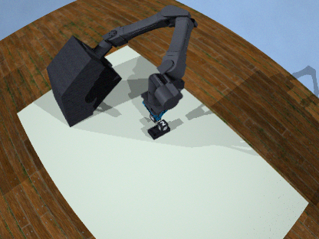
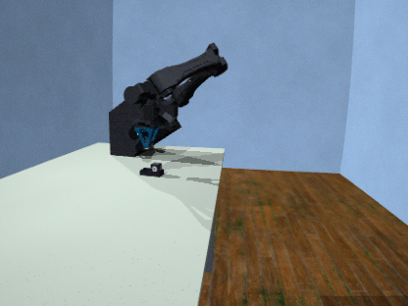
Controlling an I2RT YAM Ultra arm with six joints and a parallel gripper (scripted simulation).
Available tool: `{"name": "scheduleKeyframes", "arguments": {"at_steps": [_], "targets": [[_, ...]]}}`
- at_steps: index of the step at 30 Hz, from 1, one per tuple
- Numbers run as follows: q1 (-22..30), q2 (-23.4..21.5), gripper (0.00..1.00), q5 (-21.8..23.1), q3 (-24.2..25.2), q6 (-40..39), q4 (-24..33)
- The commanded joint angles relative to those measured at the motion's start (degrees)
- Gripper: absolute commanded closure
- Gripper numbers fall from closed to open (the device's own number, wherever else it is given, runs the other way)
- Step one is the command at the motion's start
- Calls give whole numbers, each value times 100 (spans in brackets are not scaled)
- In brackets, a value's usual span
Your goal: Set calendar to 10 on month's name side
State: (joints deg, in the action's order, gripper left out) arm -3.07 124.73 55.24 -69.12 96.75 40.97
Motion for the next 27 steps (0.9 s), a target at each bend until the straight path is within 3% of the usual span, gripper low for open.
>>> {"name": "scheduleKeyframes", "arguments": {"at_steps": [1,15,27], "targets": [[32,0,73,47,63,-297,-383],[468,168,73,51,352,-1072,-1479],[532,200,73,48,386,-1185,-1638]]}}
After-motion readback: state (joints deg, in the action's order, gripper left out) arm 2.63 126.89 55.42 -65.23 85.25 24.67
